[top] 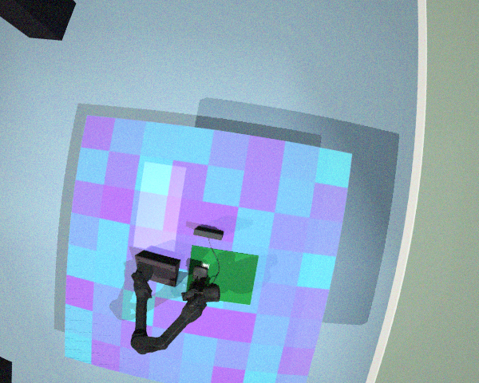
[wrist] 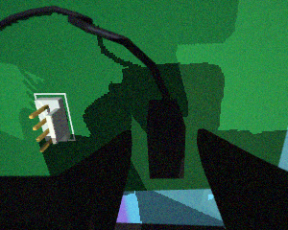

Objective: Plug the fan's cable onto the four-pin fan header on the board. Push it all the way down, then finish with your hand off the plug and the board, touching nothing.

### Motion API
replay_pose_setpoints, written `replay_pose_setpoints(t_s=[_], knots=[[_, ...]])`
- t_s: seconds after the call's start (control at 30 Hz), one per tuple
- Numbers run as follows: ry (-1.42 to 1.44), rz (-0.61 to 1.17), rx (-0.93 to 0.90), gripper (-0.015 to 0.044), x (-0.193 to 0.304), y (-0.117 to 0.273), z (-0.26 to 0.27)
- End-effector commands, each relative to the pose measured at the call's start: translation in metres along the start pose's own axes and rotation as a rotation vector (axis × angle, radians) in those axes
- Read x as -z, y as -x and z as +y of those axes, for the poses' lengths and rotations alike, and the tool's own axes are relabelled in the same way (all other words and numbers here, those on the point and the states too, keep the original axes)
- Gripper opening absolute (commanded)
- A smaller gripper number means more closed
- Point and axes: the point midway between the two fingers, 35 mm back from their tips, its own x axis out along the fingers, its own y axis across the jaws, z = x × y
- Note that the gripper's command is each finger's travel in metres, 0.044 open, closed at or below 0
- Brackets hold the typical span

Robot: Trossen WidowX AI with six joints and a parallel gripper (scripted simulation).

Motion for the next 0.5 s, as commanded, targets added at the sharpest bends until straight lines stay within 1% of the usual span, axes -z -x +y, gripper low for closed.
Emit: replay_pose_setpoints(t_s=[0.0,0.13,0.27,0.4,0.47], knots=[[-0.001,0.000,0.000,0.0125,0.000,0.000,0.000],[-0.001,0.000,0.000,0.0020,0.000,0.000,0.000],[0.000,0.000,-0.001,0.0000,0.000,0.003,0.000],[0.010,0.004,0.003,0.0000,-0.001,0.047,0.001],[0.010,0.004,0.004,0.0000,0.000,0.050,0.001]])
